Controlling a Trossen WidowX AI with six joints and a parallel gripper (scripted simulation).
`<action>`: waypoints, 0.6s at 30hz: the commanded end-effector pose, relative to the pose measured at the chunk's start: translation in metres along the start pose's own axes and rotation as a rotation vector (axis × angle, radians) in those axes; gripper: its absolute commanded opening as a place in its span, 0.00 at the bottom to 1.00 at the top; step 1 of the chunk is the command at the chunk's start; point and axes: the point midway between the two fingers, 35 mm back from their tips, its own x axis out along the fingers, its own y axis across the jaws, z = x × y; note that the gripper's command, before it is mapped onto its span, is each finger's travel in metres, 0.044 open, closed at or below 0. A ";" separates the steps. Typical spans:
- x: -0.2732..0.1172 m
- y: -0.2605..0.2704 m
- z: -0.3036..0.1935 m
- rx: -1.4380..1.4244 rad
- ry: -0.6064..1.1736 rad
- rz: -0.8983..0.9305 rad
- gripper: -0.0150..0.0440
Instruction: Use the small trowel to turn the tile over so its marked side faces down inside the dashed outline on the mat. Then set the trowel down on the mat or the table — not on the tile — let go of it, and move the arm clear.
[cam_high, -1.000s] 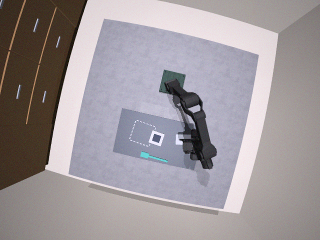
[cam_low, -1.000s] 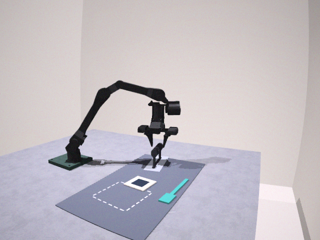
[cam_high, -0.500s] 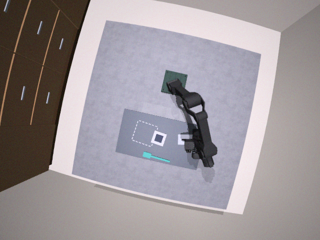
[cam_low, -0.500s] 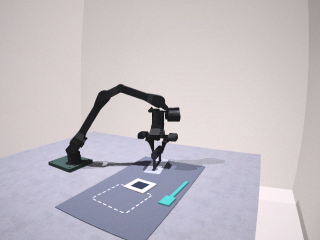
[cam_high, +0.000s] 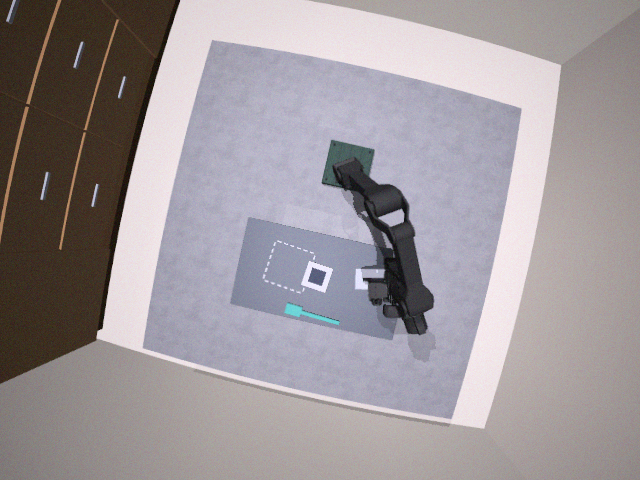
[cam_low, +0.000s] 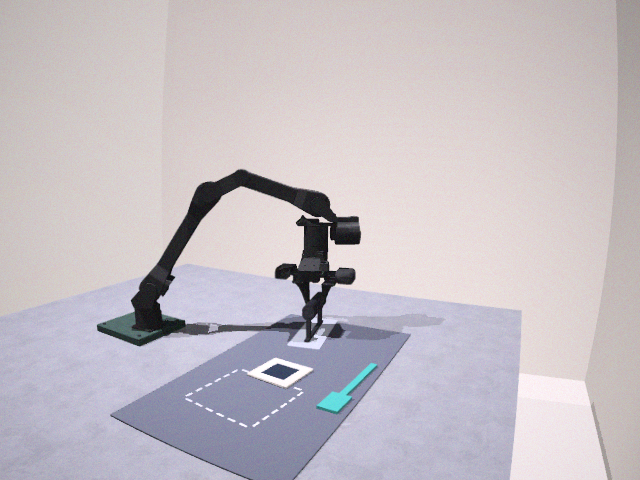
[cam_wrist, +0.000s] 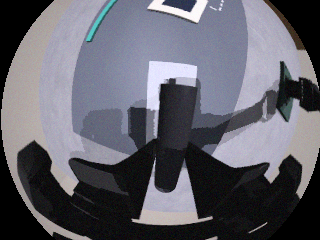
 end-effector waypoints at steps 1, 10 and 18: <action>0.001 0.000 0.000 -0.002 0.002 0.000 0.47; 0.001 0.000 0.000 0.038 0.002 0.000 0.47; 0.001 0.000 0.000 0.265 0.002 -0.001 0.47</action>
